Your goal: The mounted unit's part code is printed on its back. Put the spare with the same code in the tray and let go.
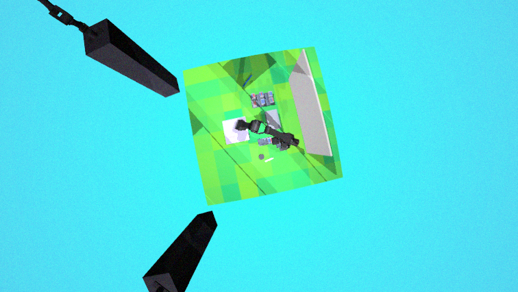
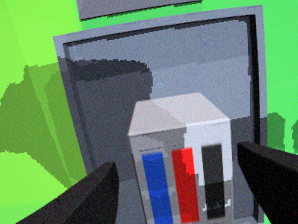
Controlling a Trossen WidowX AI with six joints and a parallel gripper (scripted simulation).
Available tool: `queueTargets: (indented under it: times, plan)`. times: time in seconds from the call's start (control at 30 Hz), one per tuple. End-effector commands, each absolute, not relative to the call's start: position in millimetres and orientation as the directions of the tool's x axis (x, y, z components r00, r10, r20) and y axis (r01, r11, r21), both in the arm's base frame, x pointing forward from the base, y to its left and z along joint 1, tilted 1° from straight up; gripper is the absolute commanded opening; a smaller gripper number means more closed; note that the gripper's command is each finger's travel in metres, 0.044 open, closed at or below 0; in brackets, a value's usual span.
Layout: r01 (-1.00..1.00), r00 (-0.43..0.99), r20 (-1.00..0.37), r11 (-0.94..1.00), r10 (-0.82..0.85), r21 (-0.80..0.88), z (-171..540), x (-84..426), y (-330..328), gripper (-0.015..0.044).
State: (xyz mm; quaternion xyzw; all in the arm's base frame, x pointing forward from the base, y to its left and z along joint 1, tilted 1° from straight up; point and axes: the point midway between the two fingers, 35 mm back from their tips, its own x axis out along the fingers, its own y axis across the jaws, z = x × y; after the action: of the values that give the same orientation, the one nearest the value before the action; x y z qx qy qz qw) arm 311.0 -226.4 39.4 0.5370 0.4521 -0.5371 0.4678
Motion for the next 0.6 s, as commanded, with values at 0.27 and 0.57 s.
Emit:
queueTargets:
  times: [0.27, 0.57]
  plan:
    - [0.988, 0.014, -1.000, -0.156, -0.015, 0.016, 92.5, 314.0, -228.3, 0.0440]
    - [0.988, 0.027, -0.999, -0.153, -0.026, 0.030, 142.5, 311.5, -226.8, 0.0440]
